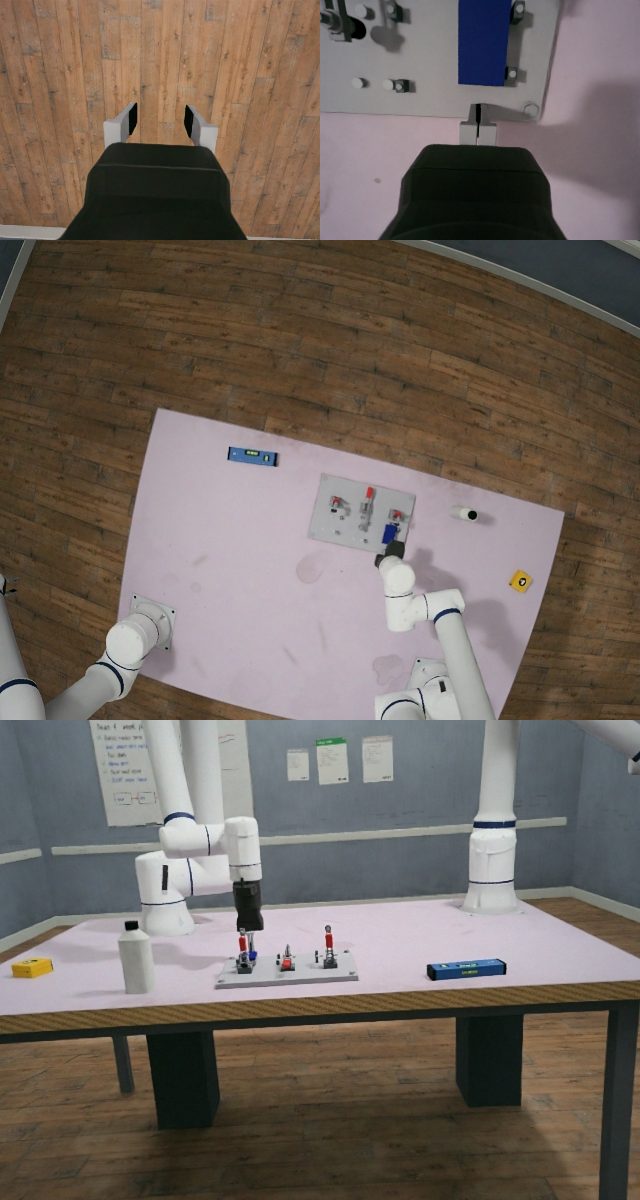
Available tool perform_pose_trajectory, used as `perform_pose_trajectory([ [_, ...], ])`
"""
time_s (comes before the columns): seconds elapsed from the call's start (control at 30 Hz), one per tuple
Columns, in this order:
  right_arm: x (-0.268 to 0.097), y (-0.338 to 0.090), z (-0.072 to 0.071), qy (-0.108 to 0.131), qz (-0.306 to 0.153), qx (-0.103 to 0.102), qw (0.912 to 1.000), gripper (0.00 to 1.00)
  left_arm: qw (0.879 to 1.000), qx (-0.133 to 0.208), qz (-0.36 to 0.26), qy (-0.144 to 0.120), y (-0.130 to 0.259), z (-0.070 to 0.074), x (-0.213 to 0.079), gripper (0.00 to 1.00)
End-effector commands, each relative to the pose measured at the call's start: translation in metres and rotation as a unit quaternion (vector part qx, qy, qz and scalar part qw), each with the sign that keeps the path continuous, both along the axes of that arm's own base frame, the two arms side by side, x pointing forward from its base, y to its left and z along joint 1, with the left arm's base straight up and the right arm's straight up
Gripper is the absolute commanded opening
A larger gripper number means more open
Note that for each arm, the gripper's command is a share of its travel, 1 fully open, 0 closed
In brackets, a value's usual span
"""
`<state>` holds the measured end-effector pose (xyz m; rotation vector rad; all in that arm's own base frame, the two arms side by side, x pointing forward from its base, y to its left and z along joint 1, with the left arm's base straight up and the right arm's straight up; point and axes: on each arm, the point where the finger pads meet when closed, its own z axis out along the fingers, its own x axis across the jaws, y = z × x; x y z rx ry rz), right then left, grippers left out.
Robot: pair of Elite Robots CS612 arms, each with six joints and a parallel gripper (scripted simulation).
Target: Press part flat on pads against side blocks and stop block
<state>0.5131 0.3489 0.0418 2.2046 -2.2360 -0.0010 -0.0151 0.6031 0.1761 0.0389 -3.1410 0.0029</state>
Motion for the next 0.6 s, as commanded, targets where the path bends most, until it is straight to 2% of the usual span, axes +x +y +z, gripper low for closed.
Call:
perform_pose_trajectory([
  [0.0,0.001,0.0,0.003,-0.001,0.0,0.0,1.0,0.0,1.0,0.001,0.0,0.0,0.001,0.001,0.0,1.0],
  [0.37,0.001,0.0,0.033,-0.001,0.0,0.0,1.0,0.0,1.0,0.001,0.0,0.0,0.001,0.001,0.0,1.0],
  [0.57,0.001,0.0,0.039,-0.001,0.0,0.0,1.0,0.0,1.0,0.001,0.0,0.0,0.001,0.001,0.0,1.0],
])
